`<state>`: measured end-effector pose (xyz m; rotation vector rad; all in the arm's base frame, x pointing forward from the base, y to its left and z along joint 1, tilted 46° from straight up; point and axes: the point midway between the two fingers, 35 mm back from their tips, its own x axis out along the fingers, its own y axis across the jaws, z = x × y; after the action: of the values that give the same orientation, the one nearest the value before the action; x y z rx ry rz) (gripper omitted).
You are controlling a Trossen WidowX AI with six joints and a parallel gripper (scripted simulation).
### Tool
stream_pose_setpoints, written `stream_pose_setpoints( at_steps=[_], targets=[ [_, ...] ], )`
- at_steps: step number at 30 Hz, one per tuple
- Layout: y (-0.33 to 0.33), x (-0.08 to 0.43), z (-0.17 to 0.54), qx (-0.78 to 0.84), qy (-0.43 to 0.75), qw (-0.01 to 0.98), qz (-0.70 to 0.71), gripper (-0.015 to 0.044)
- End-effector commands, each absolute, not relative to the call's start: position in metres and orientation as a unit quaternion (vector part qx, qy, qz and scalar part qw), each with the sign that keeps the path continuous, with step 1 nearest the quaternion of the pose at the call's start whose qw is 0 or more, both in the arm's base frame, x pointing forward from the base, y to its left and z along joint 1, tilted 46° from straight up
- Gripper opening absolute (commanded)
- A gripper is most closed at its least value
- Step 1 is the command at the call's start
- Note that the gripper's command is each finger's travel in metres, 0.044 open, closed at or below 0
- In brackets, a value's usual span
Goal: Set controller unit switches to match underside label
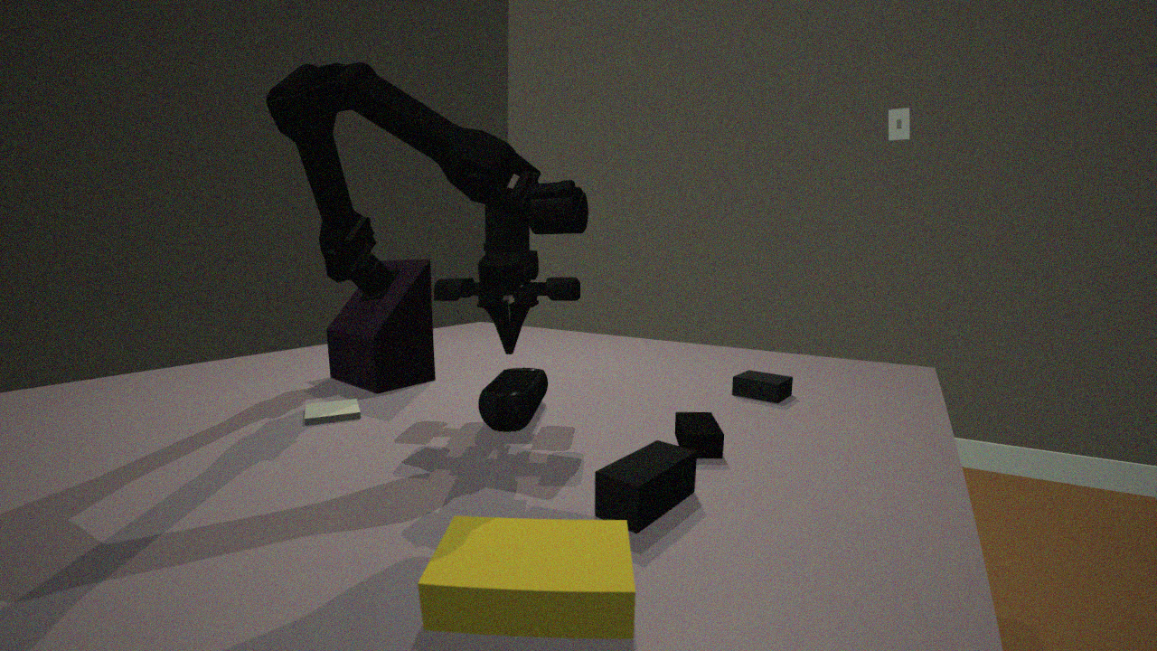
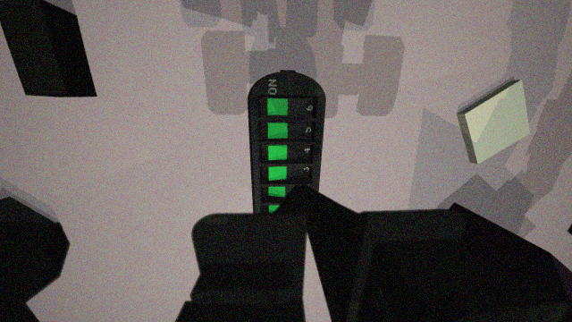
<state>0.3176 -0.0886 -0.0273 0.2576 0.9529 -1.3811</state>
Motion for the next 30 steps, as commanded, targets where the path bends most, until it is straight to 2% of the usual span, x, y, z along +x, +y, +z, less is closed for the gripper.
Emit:
stream_pose_setpoints(
  at_steps=[1,30],
  targets=[
    [-0.092,0.333,-0.023,0.118,0.420,0.660,-0.612,0.0000],
    [-0.122,0.339,-0.047,0.117,0.419,0.660,-0.612,0.0000]
  ],
)
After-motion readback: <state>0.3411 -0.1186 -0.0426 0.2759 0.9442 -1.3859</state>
